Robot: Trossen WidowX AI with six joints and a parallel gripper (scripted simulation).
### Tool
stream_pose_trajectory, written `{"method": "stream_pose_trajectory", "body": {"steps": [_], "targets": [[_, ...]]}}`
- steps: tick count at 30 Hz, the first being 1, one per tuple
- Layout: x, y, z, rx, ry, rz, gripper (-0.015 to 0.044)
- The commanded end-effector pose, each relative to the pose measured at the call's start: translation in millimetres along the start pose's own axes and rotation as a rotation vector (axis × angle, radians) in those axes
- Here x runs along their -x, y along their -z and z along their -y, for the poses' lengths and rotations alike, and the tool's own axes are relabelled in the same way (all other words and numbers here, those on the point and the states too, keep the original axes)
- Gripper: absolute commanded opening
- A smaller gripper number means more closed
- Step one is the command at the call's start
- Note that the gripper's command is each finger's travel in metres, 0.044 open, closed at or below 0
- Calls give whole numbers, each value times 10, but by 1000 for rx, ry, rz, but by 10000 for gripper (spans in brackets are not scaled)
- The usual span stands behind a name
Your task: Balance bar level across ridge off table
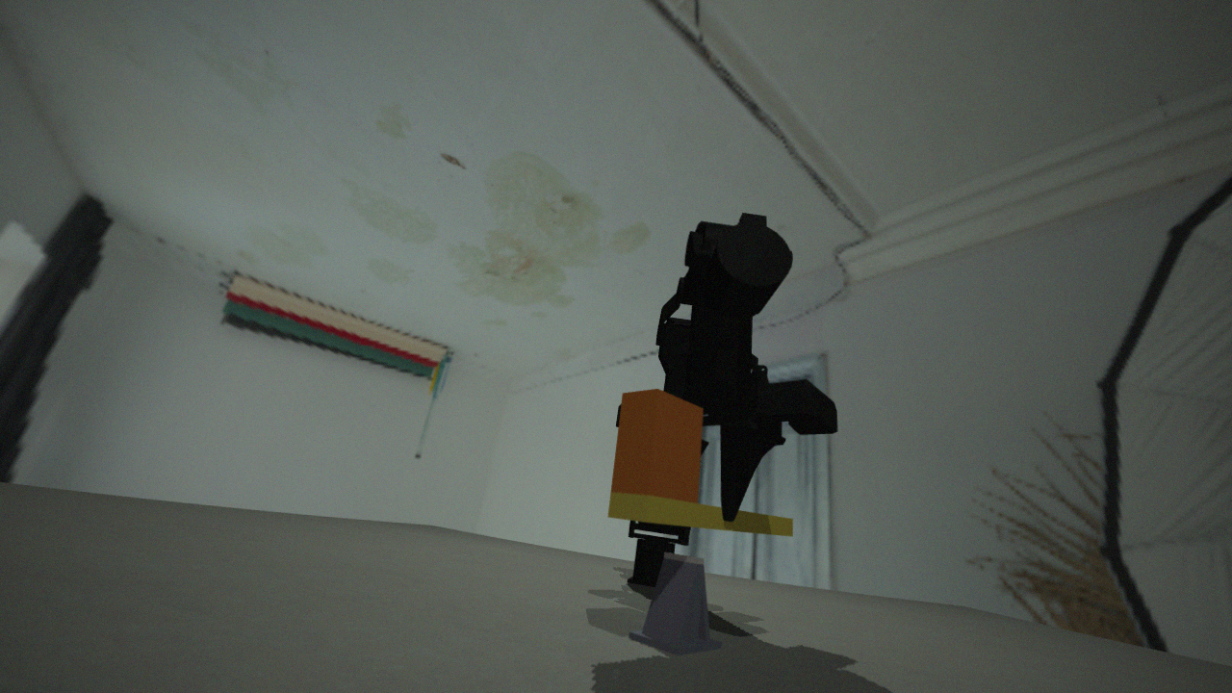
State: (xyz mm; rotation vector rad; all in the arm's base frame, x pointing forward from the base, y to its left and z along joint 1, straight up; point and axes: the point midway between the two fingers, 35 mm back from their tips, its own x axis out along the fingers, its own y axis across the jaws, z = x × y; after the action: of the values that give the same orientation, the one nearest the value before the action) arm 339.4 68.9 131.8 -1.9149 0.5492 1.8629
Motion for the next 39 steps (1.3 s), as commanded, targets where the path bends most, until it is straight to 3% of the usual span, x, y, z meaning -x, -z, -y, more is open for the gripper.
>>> {"method": "stream_pose_trajectory", "body": {"steps": [1,39], "targets": [[-57,1,-1,1,3,0,0],[-161,-1,-10,3,3,0,0]]}}
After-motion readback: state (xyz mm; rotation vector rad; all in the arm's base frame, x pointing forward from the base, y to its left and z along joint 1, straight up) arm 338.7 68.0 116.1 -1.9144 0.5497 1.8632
